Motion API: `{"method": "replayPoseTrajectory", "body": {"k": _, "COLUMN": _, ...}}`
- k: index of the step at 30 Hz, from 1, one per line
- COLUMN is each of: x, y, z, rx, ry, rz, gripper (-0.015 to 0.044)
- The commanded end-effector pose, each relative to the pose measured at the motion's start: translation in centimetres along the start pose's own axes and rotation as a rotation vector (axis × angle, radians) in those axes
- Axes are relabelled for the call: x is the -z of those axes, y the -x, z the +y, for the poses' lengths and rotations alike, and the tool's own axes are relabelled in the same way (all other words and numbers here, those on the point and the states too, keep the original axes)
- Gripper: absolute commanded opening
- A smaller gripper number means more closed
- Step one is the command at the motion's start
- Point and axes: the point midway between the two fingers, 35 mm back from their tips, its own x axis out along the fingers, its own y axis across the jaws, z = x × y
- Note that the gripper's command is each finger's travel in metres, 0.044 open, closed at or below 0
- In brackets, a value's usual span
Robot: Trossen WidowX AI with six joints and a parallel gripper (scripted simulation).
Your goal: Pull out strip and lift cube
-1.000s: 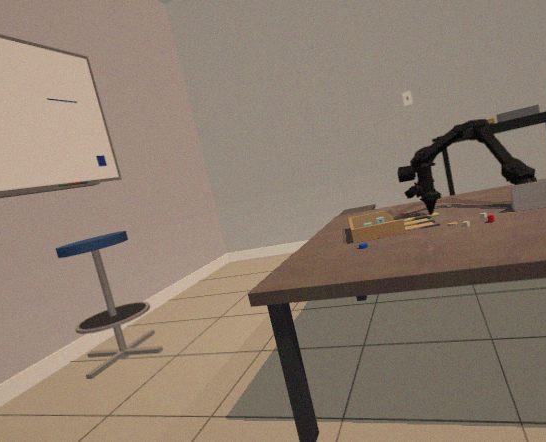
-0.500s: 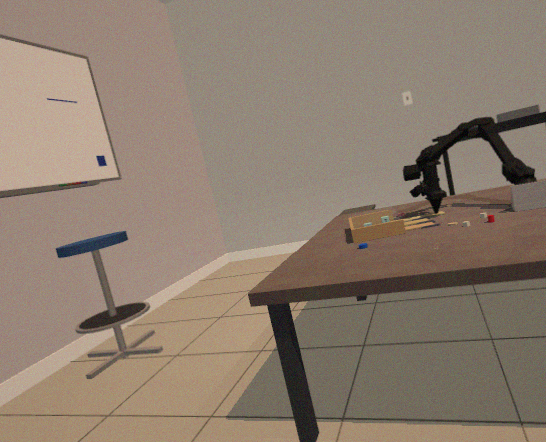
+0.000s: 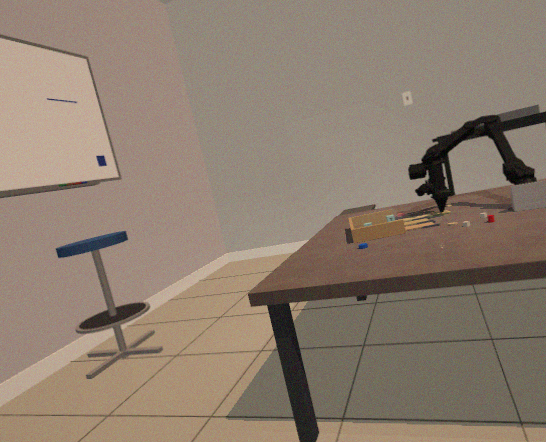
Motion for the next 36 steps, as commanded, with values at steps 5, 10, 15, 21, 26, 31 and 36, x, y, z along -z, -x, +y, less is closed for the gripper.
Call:
{"method": "replayPoseTrajectory", "body": {"k": 5, "x": 1.9, "y": -0.5, "z": 0.1, "rx": -0.001, "ry": 0.008, "rz": 0.022, "gripper": 0.0}}
{"method": "replayPoseTrajectory", "body": {"k": 10, "x": 2.7, "y": -0.4, "z": 0.1, "rx": -0.001, "ry": 0.009, "rz": 0.023, "gripper": 0.0}}
{"method": "replayPoseTrajectory", "body": {"k": 15, "x": 3.4, "y": -0.4, "z": 0.1, "rx": -0.001, "ry": 0.009, "rz": 0.023, "gripper": 0.0}}
{"method": "replayPoseTrajectory", "body": {"k": 21, "x": 4.4, "y": -0.4, "z": 0.1, "rx": -0.001, "ry": 0.009, "rz": 0.024, "gripper": 0.0}}
{"method": "replayPoseTrajectory", "body": {"k": 26, "x": 5.1, "y": -0.4, "z": 0.1, "rx": -0.001, "ry": 0.01, "rz": 0.024, "gripper": 0.0}}
{"method": "replayPoseTrajectory", "body": {"k": 31, "x": 5.9, "y": -0.4, "z": 0.1, "rx": -0.001, "ry": 0.01, "rz": 0.024, "gripper": 0.0}}
{"method": "replayPoseTrajectory", "body": {"k": 36, "x": 6.7, "y": -0.4, "z": 0.1, "rx": -0.001, "ry": 0.01, "rz": 0.025, "gripper": 0.0}}
